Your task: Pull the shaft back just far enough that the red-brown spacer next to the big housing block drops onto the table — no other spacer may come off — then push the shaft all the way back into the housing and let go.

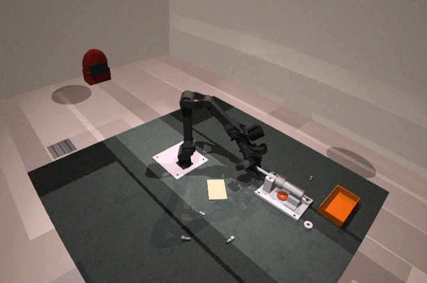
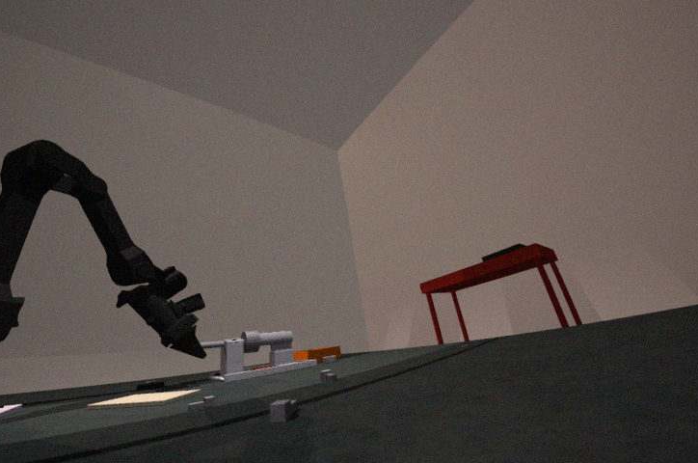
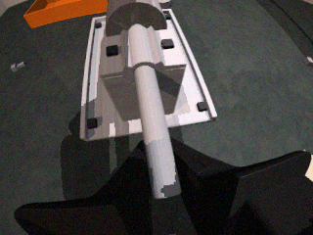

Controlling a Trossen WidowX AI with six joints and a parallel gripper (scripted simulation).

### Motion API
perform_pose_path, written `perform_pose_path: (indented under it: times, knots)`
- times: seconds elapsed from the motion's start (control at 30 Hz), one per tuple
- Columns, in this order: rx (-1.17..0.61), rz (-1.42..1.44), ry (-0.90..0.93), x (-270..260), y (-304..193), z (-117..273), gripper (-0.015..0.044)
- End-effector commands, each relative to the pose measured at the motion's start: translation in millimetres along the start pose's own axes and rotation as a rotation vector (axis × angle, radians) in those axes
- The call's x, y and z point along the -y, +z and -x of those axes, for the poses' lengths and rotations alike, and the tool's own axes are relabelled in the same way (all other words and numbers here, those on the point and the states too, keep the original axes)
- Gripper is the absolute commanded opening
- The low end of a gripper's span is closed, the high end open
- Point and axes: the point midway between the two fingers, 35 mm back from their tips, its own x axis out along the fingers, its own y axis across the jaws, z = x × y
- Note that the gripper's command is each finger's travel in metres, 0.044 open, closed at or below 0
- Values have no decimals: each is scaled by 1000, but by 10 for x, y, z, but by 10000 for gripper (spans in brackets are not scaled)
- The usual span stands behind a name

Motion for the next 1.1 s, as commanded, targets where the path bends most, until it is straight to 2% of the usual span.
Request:
perform_pose_path:
  times: [0.0,1.07]
  knots:
    - [6,-3,-1,3,36,-12,0]
    - [7,-3,-1,5,109,-81,0]
